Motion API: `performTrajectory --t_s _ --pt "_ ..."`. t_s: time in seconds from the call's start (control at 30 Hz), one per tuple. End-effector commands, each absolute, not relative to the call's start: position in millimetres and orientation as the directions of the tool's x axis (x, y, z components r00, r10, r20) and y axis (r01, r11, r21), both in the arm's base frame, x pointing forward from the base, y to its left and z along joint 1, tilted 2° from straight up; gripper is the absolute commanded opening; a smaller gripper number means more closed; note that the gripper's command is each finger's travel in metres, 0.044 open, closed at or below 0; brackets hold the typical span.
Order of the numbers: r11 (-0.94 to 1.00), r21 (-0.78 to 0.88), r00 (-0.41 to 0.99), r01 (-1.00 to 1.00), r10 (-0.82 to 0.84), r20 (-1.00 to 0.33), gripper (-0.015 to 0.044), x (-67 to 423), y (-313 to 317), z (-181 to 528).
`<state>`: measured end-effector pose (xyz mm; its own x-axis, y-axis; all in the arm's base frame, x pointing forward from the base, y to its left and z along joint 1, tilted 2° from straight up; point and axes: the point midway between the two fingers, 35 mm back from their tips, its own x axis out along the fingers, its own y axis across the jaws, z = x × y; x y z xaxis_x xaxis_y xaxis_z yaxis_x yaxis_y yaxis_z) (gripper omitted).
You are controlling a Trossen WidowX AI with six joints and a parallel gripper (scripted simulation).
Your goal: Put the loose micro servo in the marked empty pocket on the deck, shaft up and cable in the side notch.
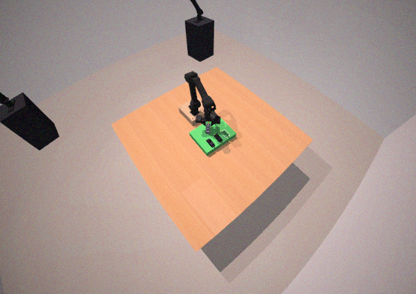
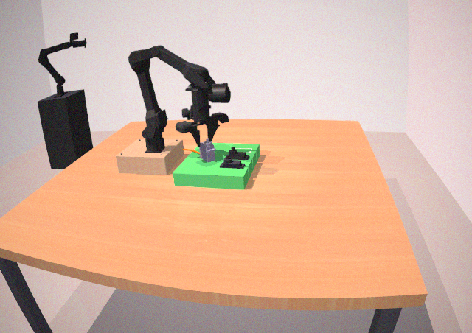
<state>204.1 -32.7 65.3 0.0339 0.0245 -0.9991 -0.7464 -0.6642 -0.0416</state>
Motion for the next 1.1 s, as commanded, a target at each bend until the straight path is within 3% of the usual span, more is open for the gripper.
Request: performTrajectory --t_s 0.0,0.17,0.3,1.07 --pt "-0.661 -0.039 0.033 -0.750 0.021 -0.999 0.0118 204.2 -33.2 64.7" --pt "-0.661 -0.039 0.033 -0.750 0.021 -0.999 0.0085 204.2 -33.2 64.7" --pt "-0.660 -0.040 0.034 -0.750 0.022 -0.999 0.0000 204.4 -33.4 72.5" --pt "-0.661 -0.039 0.033 -0.750 0.021 -0.999 0.0000 201.6 -35.6 94.7"
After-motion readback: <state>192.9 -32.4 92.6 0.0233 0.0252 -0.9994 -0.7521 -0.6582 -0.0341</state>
